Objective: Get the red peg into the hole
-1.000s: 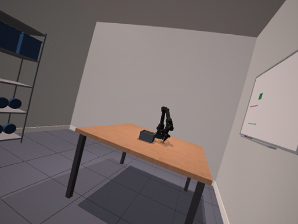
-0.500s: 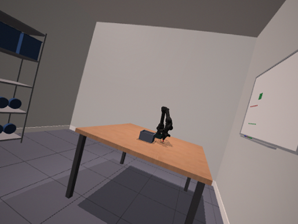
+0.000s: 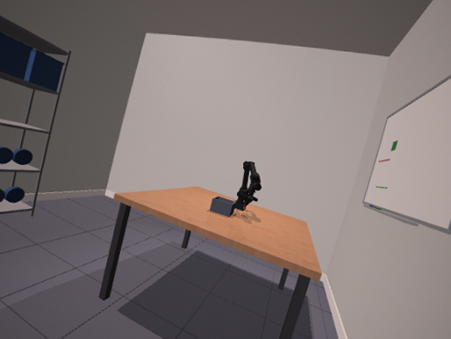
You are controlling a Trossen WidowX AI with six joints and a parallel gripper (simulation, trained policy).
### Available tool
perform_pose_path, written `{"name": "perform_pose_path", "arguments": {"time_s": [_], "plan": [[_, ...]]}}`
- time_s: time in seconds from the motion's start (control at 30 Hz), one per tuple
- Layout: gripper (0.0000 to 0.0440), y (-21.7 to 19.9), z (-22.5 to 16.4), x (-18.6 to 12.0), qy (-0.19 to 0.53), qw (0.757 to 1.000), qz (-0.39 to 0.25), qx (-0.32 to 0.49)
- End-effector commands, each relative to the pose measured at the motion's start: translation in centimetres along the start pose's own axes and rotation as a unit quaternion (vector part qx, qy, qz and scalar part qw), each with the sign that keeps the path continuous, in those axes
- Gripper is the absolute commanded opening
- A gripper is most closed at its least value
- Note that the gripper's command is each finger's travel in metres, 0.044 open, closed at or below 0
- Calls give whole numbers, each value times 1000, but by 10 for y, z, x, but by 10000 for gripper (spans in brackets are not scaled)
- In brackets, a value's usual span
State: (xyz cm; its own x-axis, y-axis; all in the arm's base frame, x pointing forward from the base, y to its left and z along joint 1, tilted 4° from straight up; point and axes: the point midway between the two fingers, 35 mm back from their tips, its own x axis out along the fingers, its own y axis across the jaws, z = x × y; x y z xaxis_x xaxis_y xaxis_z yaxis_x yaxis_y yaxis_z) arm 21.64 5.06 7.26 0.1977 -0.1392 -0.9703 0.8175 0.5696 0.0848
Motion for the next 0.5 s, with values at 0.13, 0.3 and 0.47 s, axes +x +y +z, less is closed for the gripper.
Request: {"name": "perform_pose_path", "arguments": {"time_s": [0.13, 0.3, 0.47], "plan": [[0, 6, 28, -23, -34, 999, 10, -18], [0, 12, 49, -36, -53, 998, 16, -20], [0, 13, 72, -44, -66, 998, 14, -15]]}}
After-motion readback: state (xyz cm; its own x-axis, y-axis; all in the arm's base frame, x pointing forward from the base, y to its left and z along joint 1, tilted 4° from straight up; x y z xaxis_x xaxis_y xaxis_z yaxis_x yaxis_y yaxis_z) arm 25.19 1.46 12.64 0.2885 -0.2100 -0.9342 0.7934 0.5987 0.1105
